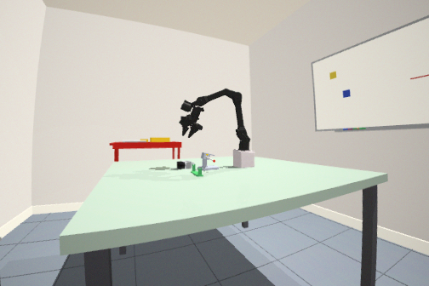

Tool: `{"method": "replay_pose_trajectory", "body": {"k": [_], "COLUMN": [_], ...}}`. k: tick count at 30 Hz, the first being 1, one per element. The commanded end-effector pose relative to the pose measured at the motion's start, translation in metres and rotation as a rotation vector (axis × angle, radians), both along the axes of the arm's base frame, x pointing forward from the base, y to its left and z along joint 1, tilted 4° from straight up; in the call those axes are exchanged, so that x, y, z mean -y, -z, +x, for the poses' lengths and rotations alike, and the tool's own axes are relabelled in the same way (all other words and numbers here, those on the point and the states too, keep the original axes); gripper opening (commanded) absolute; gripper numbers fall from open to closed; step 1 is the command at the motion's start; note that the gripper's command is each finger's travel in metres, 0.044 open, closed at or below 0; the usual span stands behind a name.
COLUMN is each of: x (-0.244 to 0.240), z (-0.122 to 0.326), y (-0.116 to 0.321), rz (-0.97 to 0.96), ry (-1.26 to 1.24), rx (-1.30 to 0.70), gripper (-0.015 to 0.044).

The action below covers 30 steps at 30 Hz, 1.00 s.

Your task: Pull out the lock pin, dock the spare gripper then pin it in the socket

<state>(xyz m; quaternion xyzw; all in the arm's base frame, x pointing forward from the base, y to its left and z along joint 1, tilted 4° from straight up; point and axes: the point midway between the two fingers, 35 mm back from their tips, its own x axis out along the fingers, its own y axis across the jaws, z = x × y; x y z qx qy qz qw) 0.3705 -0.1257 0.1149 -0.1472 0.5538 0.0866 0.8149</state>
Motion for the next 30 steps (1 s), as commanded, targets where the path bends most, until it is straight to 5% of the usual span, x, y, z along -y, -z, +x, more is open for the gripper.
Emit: {"method": "replay_pose_trajectory", "body": {"k": [1, 15, 30], "x": [-0.041, -0.184, -0.203], "z": [-0.009, -0.083, -0.081], "y": [0.006, 0.020, 0.090], "rz": [-0.033, -0.145, -0.143], "ry": [-0.223, -1.199, -1.211], "rx": [-0.072, -0.314, -0.316], "gripper": [0.0300, 0.0300, 0.0300]}}
